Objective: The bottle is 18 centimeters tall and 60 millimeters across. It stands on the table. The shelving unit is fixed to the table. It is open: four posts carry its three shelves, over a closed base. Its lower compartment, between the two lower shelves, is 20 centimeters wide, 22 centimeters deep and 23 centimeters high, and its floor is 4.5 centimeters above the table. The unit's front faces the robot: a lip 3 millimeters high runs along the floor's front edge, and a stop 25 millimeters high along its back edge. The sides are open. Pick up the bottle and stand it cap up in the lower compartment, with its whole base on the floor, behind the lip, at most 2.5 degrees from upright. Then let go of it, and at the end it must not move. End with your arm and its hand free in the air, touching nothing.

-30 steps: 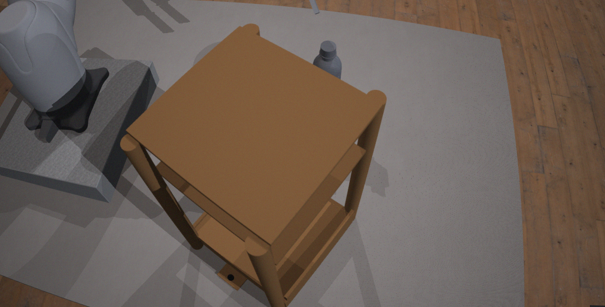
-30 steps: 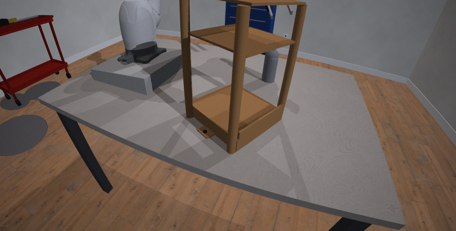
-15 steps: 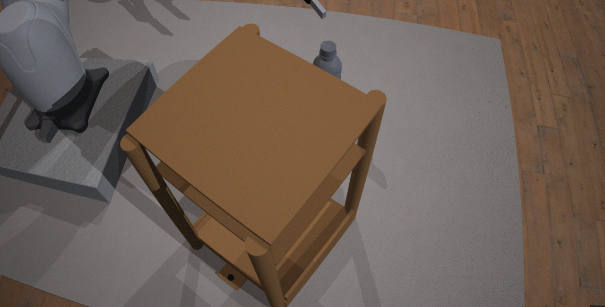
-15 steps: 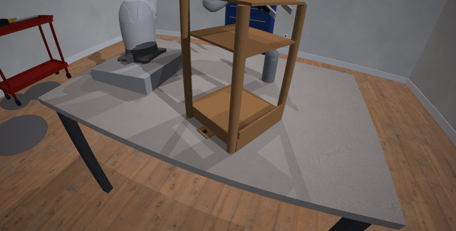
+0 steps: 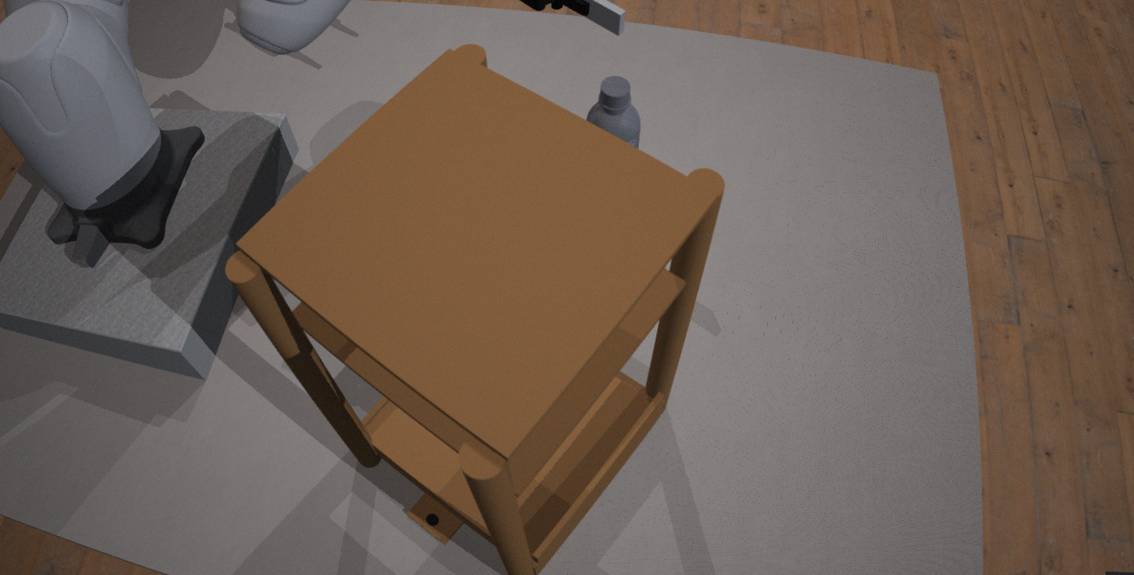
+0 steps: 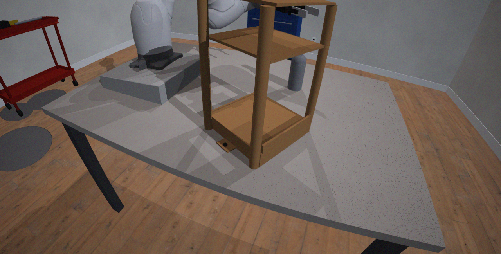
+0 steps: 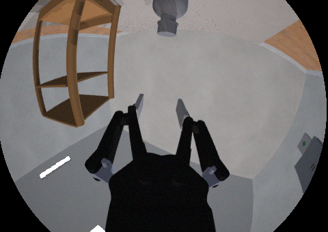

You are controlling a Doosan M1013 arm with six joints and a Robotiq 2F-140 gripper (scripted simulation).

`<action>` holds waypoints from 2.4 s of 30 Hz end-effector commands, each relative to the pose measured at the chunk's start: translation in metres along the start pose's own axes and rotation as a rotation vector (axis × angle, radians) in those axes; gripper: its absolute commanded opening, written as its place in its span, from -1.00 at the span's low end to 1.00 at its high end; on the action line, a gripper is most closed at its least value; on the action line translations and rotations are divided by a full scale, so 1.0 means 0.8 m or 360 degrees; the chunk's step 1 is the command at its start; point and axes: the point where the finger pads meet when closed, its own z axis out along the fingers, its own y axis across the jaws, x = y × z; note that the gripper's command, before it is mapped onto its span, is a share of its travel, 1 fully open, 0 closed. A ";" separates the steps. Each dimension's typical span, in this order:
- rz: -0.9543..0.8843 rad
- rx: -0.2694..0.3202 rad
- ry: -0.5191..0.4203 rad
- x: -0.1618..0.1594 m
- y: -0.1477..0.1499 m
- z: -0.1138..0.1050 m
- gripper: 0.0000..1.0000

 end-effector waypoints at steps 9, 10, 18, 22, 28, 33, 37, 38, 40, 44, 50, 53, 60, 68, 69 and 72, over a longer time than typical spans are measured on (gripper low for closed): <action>-0.0064 -0.0066 -0.0093 0.000 -0.004 0.004 -0.04; -0.0064 -0.0066 -0.0093 0.000 -0.004 0.004 -0.04; -0.0064 -0.0066 -0.0093 0.002 -0.004 0.004 -0.04; -0.0064 -0.0066 -0.0093 0.004 -0.004 0.004 -0.04; -0.0064 -0.0066 -0.0093 0.010 -0.005 0.004 -0.04; -0.0064 -0.0066 -0.0093 0.018 -0.005 0.005 -0.04; -0.0064 -0.0066 -0.0093 0.026 -0.005 0.005 -0.04; -0.0064 -0.0066 -0.0093 0.026 -0.005 0.005 -0.04; -0.0064 -0.0066 -0.0093 0.028 -0.005 0.005 -0.04; -0.0064 -0.0066 -0.0093 0.038 -0.006 0.006 -0.04; -0.0064 -0.0066 -0.0093 0.055 -0.006 0.007 -0.04; -0.0064 -0.0066 -0.0093 0.065 -0.007 0.008 -0.04; -0.0064 -0.0066 -0.0093 0.082 -0.007 0.009 -0.04; -0.0064 -0.0066 -0.0093 0.112 -0.009 0.010 -0.04; -0.0064 -0.0066 -0.0093 0.116 -0.009 0.011 -0.04; -0.0064 -0.0066 -0.0093 0.123 -0.009 0.011 -0.04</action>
